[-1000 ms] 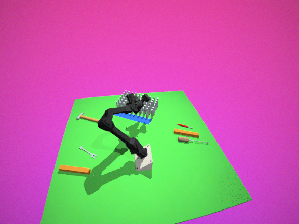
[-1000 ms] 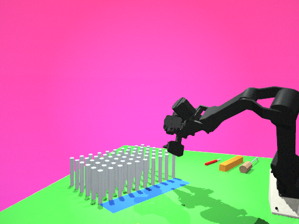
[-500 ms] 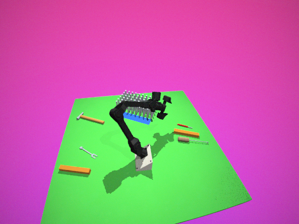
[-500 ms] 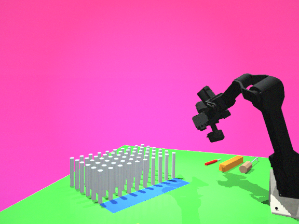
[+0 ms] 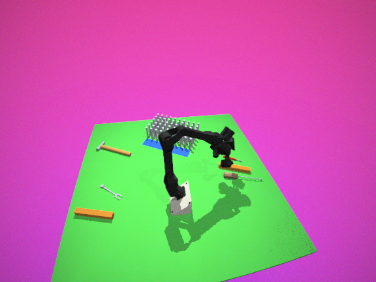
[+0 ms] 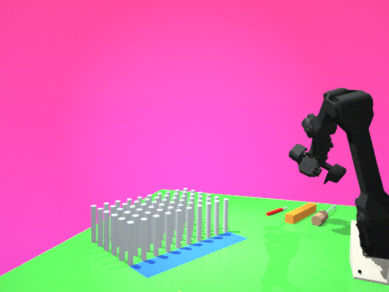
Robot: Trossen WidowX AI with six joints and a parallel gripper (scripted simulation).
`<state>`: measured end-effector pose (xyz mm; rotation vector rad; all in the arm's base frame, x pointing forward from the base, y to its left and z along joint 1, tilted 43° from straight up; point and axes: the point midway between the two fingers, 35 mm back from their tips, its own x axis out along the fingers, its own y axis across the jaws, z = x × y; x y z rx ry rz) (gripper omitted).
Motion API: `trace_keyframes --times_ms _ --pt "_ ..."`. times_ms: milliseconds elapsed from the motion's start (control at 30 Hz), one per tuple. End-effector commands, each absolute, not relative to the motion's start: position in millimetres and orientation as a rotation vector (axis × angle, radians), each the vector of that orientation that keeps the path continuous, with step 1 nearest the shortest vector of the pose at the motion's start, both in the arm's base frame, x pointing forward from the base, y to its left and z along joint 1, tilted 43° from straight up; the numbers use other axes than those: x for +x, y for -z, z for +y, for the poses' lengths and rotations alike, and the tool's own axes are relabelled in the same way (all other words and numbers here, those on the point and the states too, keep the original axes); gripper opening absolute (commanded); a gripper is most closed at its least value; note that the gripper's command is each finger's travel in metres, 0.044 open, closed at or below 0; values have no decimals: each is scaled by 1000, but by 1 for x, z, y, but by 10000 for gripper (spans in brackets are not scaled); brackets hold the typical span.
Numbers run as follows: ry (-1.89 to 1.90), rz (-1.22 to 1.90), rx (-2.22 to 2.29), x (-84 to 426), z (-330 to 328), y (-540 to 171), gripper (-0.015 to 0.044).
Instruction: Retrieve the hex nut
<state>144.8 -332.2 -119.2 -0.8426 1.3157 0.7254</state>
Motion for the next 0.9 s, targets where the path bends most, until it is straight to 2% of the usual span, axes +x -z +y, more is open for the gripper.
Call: trace_keyframes --times_ms 0,267,467,867 --pt "-898 1267 -869 106 -330 141 440" --pt "-898 1267 -869 106 -328 142 440" --pt "-897 1264 -869 117 -285 182 440" --pt "-887 1268 -853 117 -285 182 440"
